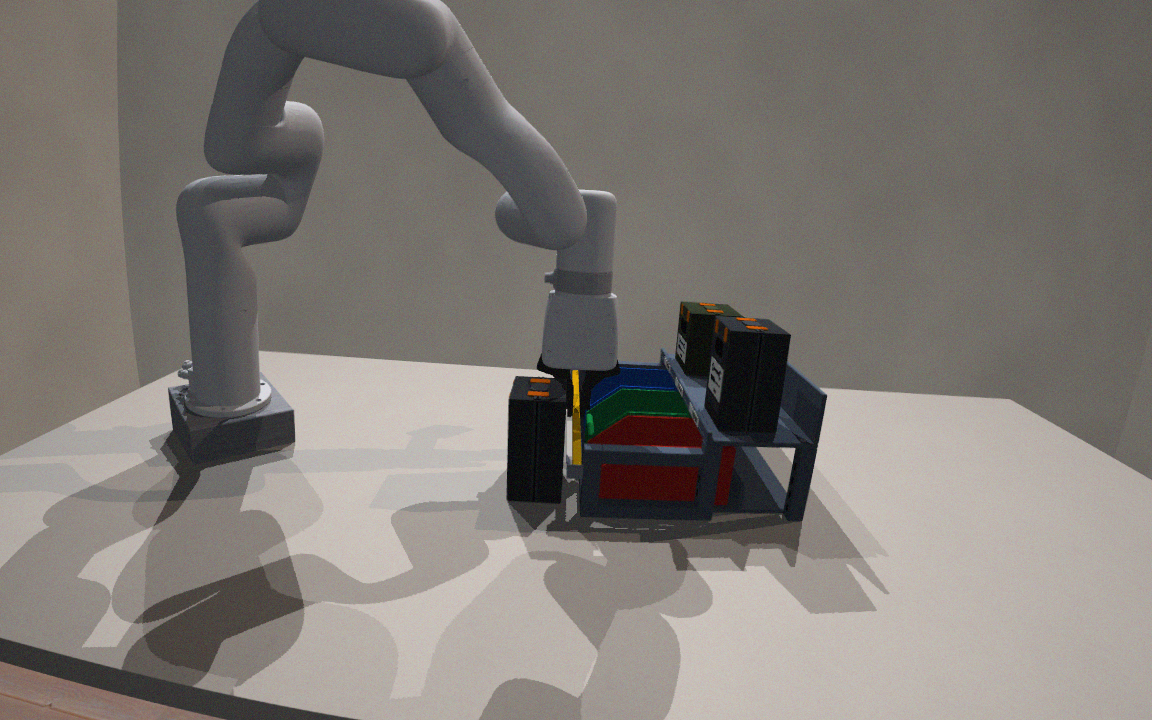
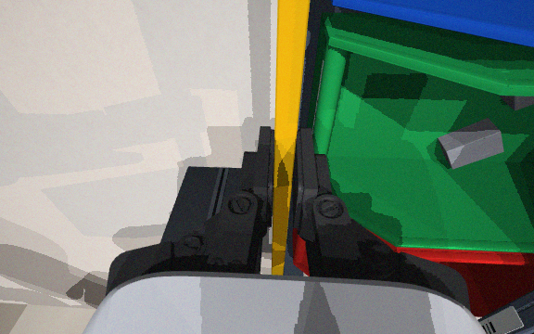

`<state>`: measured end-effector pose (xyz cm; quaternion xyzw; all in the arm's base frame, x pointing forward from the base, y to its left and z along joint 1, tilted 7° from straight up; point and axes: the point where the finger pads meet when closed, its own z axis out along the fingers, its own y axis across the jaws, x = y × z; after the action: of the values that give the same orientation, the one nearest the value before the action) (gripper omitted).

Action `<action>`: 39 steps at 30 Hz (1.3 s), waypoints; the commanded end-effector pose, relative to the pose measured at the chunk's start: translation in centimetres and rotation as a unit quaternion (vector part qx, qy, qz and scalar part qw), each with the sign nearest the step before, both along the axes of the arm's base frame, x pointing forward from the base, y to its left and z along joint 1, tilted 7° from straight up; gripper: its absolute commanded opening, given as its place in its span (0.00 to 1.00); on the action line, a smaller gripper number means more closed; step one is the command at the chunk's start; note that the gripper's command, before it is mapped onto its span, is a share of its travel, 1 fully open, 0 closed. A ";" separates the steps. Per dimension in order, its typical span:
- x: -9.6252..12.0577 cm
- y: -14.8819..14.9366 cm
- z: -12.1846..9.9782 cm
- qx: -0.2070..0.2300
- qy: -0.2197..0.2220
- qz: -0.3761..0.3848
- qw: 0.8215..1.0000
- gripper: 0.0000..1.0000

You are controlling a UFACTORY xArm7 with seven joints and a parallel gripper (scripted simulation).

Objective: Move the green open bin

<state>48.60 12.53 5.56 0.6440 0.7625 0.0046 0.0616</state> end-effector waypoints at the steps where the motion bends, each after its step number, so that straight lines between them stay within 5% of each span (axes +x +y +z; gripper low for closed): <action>1: 0.1 0.1 0.2 0.000 -0.002 0.000 1.000 0.00; 35: -0.1 0.3 2.6 0.000 -0.002 0.000 1.000 0.00; 39: -0.6 0.6 7.0 0.000 -0.002 0.000 1.000 0.00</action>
<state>47.99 12.70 9.25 0.6447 0.7621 0.0011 0.0596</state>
